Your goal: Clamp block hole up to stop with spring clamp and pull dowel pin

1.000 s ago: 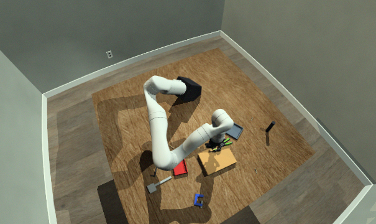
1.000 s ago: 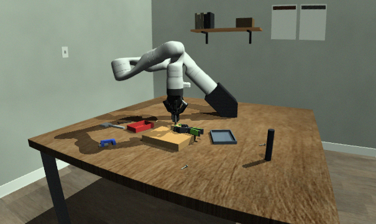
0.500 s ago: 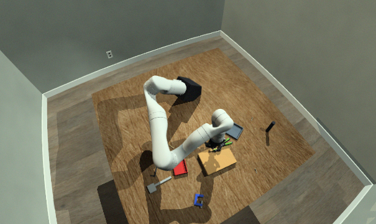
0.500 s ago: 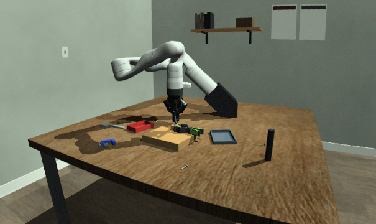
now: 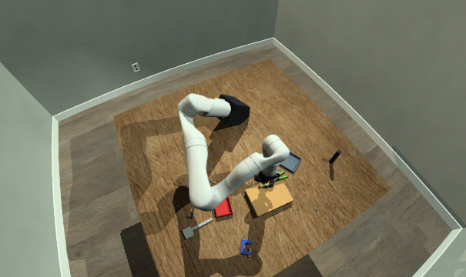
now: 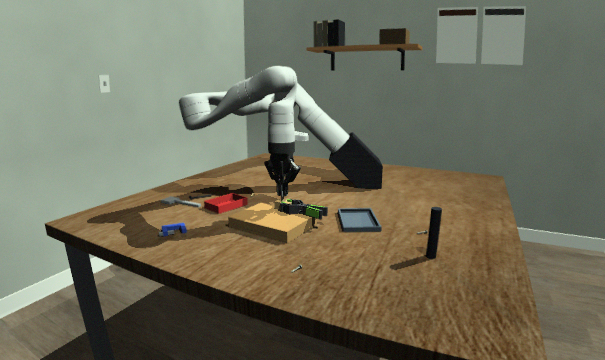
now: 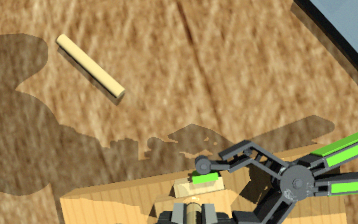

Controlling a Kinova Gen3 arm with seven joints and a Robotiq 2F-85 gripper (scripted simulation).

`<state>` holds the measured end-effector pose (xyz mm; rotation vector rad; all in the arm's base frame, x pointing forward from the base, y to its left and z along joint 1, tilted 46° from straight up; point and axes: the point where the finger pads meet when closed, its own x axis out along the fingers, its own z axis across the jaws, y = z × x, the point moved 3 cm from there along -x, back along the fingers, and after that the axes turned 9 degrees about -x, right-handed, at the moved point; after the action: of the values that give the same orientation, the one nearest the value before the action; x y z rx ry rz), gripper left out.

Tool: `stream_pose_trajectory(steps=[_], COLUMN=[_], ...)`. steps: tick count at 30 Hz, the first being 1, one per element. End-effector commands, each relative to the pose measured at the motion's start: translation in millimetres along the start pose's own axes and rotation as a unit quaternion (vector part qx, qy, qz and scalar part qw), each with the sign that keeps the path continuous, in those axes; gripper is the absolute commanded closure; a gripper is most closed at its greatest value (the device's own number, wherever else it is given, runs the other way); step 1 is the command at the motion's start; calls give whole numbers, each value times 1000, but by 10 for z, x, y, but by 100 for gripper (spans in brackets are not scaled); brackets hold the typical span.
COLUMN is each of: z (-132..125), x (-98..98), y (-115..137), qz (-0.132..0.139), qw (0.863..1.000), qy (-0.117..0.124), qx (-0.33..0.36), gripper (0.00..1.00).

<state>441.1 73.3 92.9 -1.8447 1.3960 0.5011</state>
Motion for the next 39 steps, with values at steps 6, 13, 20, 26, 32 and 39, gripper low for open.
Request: stream_pose_trajectory(steps=[6,13,20,26,32,39], z=[3,3,3,3,3,3], x=[-9,-9,-10,-10,-10,-11], y=[-4,-4,-4,-4,-4,-4], qz=[-1,-1,-1,-1,-1,-1], qw=[1000,999,998,997,995,993], qy=[-1,-1,-1,-1,-1,-1], qx=[22,46,63,84,104,120], gripper=[90,90,90,90,90,90])
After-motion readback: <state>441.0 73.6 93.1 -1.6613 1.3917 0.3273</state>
